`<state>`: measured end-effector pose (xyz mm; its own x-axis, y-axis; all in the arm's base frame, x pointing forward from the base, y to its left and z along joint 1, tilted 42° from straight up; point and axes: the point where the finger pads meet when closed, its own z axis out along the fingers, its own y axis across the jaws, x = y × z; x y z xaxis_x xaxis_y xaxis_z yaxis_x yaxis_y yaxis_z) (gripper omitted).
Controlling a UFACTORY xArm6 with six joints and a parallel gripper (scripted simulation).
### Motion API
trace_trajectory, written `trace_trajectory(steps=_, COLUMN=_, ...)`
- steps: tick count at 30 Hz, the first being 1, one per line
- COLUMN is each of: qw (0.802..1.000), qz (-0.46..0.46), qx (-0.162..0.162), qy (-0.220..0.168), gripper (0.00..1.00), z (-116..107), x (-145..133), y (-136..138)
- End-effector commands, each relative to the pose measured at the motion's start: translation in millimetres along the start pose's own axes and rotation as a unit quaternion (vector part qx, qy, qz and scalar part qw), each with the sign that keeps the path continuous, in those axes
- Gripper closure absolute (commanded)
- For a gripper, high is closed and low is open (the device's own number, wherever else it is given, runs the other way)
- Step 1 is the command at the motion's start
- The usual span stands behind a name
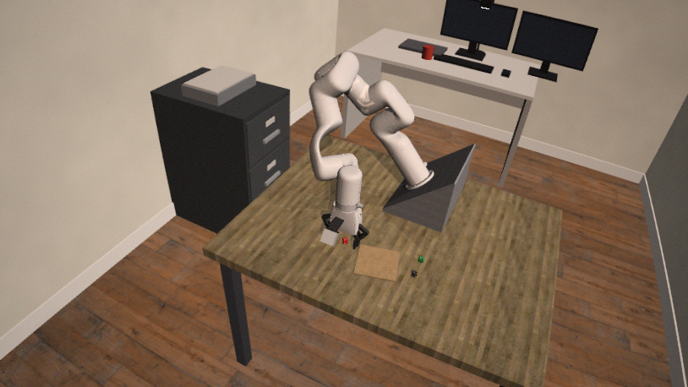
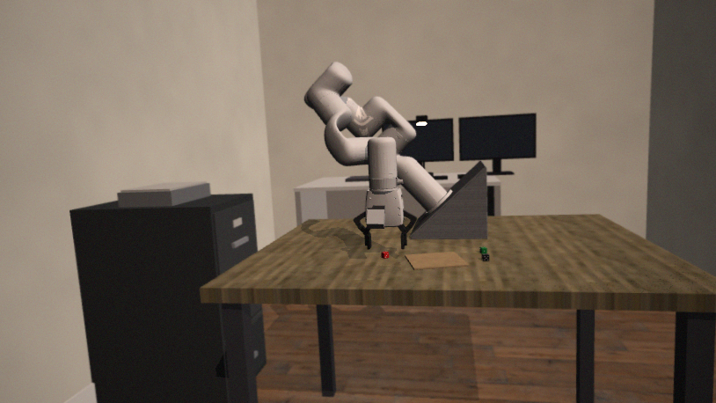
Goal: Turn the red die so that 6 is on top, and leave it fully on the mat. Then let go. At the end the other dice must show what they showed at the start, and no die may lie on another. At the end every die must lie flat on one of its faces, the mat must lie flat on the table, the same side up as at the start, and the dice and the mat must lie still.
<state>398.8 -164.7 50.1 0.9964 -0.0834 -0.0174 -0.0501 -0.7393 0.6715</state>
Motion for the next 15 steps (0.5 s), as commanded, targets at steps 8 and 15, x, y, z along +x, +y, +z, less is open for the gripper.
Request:
trace_trajectory(steps=8, qw=1.000, qz=0.000, qx=0.000, qy=0.002, gripper=0.00, z=-1.1, x=1.2, y=0.2)
trace_trajectory(steps=15, qw=1.000, qz=0.000, qx=0.000, qy=0.002, gripper=0.00, z=-1.1, x=1.4, y=-2.0)
